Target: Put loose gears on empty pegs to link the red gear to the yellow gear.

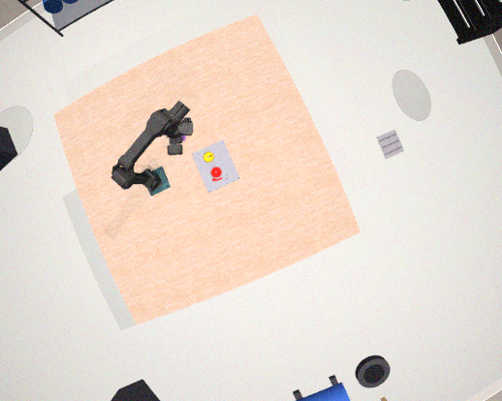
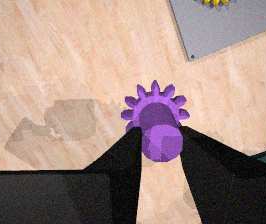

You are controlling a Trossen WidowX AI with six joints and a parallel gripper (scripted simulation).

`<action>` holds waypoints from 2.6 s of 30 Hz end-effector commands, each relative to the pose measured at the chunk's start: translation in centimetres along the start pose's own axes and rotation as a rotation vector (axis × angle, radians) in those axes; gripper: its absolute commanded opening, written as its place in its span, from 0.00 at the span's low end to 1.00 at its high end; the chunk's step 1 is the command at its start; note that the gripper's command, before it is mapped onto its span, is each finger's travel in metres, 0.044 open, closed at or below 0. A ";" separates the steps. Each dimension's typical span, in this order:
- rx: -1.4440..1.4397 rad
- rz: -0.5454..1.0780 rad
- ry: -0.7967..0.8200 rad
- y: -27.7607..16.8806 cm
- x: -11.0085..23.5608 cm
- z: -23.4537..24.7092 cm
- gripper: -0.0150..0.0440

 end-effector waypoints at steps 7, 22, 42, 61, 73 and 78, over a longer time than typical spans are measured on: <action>0.005 0.000 -0.005 2.0 -1.1 -0.2 0.25; 0.007 -0.004 -0.006 5.2 -2.5 -1.0 0.25; 0.008 -0.010 -0.008 9.2 -4.5 -2.8 0.25; 0.011 -0.013 -0.012 12.8 -6.5 -5.3 0.25; 0.013 -0.015 -0.015 14.8 -7.7 -7.1 0.25; 0.013 -0.015 -0.015 14.7 -7.5 -7.2 0.25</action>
Point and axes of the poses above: the point midway between the two fingers, 35 mm back from their tips, its own x axis back along the fingers, its own z axis across the jaws, y = z × x, the point moved 6 cm from there along x, back along the fingers, and after that the axes turned 15 degrees about -x, right-handed, at the moved point
